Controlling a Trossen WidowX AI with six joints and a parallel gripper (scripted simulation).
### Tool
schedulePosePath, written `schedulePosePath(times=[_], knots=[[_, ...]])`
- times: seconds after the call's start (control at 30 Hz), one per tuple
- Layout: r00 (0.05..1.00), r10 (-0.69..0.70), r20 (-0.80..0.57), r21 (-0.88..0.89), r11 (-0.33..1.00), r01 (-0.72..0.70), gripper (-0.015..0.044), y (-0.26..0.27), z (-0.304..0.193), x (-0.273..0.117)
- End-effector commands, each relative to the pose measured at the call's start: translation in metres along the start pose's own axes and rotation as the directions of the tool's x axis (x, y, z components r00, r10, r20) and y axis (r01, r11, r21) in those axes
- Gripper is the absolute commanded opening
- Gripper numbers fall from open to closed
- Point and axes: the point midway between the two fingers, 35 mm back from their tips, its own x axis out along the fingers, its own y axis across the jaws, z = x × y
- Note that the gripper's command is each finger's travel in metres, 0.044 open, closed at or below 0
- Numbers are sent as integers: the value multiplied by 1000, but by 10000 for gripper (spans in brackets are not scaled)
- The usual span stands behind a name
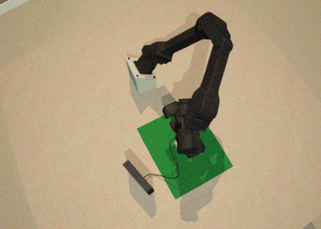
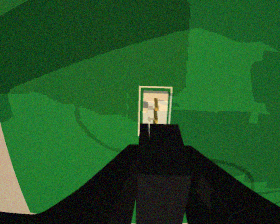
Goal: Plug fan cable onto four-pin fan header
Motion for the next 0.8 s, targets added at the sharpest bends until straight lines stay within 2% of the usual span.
schedulePosePath(times=[0.0, 0.2, 0.77], knots=[[1000, -1, 5, 5, 1000, 1, 0, 0, 1, 0], [1000, -2, 6, 5, 1000, 2, 0, 0, 2, 22], [1000, -2, 6, 5, 1000, 2, 0, 0, 2, 22]])
